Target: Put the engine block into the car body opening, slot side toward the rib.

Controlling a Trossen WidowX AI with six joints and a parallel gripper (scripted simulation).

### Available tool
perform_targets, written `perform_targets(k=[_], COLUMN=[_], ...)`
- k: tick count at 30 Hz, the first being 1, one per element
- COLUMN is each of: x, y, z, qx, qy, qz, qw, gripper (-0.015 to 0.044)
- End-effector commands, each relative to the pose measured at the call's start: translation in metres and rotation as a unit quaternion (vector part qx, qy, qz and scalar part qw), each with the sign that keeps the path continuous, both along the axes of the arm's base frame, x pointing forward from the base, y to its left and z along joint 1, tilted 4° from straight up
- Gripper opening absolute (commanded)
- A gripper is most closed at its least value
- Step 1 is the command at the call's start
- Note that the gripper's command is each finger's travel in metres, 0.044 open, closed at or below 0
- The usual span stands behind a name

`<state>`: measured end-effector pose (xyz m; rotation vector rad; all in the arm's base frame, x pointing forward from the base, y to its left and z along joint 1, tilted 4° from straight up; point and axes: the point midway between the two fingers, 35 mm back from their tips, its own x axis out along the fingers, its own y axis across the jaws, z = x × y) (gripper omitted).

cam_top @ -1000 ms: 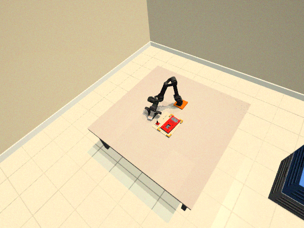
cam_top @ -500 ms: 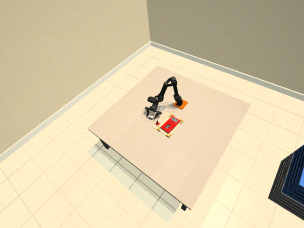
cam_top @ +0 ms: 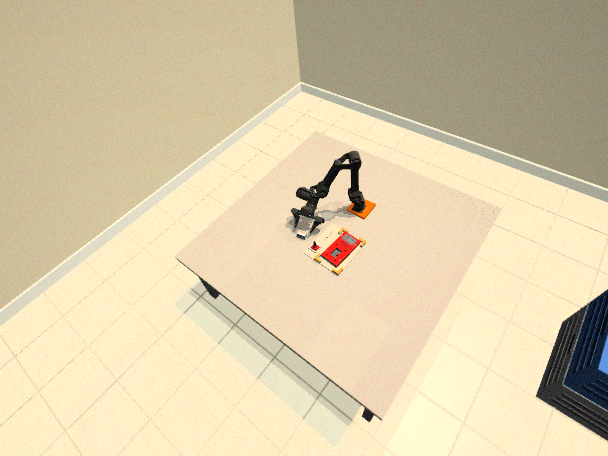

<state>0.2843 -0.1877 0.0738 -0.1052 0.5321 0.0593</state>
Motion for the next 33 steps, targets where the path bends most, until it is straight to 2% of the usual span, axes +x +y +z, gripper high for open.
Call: perform_targets(k=[1, 17, 33], x=[-0.010, -0.007, 0.006], y=[0.000, -0.001, -0.008], z=[0.009, 0.006, 0.003], qx=[0.000, 0.002, 0.207], qy=[0.000, 0.001, 0.071], qz=[0.001, -0.003, -0.147], qw=[1.000, 1.000, 0.965], gripper=[0.0440, 0.0440, 0.0440])
